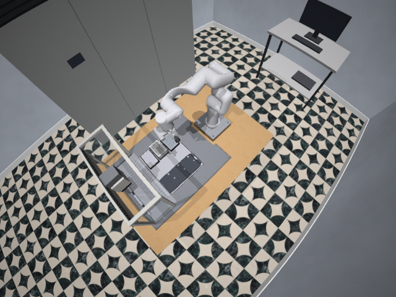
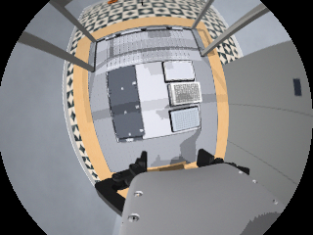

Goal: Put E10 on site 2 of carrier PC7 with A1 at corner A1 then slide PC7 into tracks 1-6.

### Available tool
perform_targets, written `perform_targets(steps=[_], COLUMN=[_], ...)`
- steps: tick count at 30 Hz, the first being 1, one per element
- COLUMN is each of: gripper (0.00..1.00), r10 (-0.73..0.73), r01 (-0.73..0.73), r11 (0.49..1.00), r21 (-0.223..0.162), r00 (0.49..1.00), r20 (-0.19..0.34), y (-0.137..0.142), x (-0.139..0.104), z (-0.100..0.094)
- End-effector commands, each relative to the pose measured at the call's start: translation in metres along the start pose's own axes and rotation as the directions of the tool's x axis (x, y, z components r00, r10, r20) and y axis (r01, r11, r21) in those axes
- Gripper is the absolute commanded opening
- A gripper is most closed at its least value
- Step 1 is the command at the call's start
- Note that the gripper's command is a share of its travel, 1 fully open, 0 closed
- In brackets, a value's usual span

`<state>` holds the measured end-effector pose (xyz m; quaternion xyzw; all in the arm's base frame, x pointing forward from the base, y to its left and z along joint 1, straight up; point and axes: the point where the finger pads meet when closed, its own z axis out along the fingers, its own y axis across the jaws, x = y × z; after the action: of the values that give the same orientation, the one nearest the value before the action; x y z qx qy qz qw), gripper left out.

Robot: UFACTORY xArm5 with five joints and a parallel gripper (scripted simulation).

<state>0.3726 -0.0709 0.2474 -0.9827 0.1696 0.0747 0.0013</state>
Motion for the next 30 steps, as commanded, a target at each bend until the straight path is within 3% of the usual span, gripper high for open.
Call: perform_targets(steps=[1, 4, 7, 14, 16, 23, 30], gripper=[1.0, 1.0, 1.0, 1.0, 1.0, 1.0, 1.0], r10=[-0.078, -0.169, -0.178, -0.4, -0.4, -0.601, -0.769], r01=[0.078, 0.169, 0.177, 0.399, 0.399, 0.599, 0.765], r11=[0.997, 0.986, 0.984, 0.916, 0.916, 0.799, 0.639], r21=[-0.001, -0.006, -0.009, -0.027, -0.027, -0.05, -0.077], r00=[0.996, 0.982, 0.981, 0.912, 0.912, 0.794, 0.633], r20=[-0.04, -0.079, -0.083, -0.09, -0.09, -0.093, -0.089], y=[-0.014, -0.029, -0.041, -0.028, -0.028, -0.015, 0.0], x=[0.003, 0.003, 0.004, 0.033, 0.033, 0.063, 0.092], z=[-0.002, -0.003, -0.004, 0.009, 0.009, 0.022, 0.035])
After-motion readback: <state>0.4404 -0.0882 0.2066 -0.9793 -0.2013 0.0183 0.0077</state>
